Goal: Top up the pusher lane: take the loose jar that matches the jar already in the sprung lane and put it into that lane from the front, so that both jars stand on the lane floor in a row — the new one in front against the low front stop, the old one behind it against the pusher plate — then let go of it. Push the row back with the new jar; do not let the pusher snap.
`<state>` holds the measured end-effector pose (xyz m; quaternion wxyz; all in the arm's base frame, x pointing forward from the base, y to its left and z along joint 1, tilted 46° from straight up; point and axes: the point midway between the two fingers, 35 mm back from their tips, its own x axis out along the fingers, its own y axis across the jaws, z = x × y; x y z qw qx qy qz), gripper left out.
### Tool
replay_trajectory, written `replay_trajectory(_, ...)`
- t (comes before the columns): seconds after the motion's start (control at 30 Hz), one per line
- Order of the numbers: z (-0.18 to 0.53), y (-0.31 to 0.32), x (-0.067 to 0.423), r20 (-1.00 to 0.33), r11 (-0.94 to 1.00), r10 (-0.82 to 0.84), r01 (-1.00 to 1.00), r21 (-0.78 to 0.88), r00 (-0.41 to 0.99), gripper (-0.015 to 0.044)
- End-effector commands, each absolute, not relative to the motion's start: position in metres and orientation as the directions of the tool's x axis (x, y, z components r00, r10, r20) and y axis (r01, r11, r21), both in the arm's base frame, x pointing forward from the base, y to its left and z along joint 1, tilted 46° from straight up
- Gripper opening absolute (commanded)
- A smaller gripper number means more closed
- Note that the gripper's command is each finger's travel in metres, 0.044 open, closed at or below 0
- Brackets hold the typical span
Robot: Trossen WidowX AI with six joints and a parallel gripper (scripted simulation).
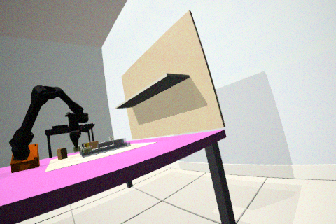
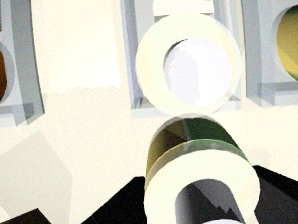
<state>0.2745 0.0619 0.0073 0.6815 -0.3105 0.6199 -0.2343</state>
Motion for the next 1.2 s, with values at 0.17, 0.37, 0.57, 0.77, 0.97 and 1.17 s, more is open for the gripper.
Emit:
replay_trajectory(0.17,0.007,0.063,0.28,-0.698,0.695,-0.706,-0.071,-0.716,0.125,0.0)
replay_trajectory(0.37,0.007,0.063,0.283,-0.698,0.695,-0.705,-0.071,-0.716,0.125,0.0)
replay_trajectory(0.57,0.007,0.064,0.285,-0.698,0.695,-0.705,-0.071,-0.716,0.126,0.0)
replay_trajectory(0.77,0.007,0.064,0.288,-0.698,0.695,-0.705,-0.071,-0.715,0.126,0.0)
replay_trajectory(0.97,0.007,0.064,0.291,-0.698,0.695,-0.705,-0.071,-0.715,0.126,0.0)
replay_trajectory(1.17,0.007,0.065,0.293,-0.698,0.695,-0.705,-0.071,-0.715,0.126,0.0)
